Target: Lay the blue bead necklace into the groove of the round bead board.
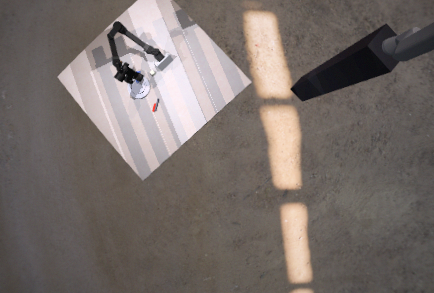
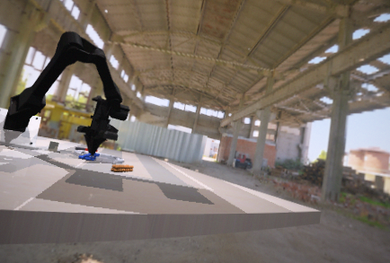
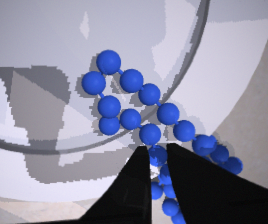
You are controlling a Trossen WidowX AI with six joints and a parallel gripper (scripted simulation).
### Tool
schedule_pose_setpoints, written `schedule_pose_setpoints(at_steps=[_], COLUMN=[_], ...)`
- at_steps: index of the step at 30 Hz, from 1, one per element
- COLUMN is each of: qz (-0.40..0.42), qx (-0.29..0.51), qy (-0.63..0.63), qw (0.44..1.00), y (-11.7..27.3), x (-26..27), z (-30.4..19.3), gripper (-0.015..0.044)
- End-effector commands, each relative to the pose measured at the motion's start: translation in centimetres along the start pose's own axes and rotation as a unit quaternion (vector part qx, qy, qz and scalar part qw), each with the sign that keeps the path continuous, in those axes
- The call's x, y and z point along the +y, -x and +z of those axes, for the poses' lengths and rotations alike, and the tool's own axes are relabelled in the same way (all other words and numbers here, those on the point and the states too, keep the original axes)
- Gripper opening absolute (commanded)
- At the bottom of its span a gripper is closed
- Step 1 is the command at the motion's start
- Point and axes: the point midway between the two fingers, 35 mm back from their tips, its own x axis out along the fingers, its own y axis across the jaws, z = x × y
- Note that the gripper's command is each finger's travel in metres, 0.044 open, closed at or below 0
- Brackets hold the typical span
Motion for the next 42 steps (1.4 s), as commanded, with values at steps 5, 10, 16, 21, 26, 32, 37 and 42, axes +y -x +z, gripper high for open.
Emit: schedule_pose_setpoints(at_steps=[5,10,16,21,26,32,37,42], qz=[0.000,-0.002,-0.001,-0.001,-0.001,-0.001,-0.001,-0.001], qx=[0.000,0.000,0.000,-0.001,-0.001,-0.001,-0.001,-0.001], qy=[0.001,0.003,0.003,0.003,0.003,0.003,0.003,0.003], qw=[1.000,1.000,1.000,1.000,1.000,1.000,1.000,1.000], y=[0.8,2.3,2.5,2.5,2.6,2.5,2.5,1.8], x=[0.0,0.0,0.3,1.5,2.8,4.3,4.5,4.5], z=[0.0,0.0,0.3,1.4,2.4,3.6,3.7,3.7], gripper=[0.0000,0.0000,0.0000,0.0000,0.0000,0.0000,0.0000,0.0000])
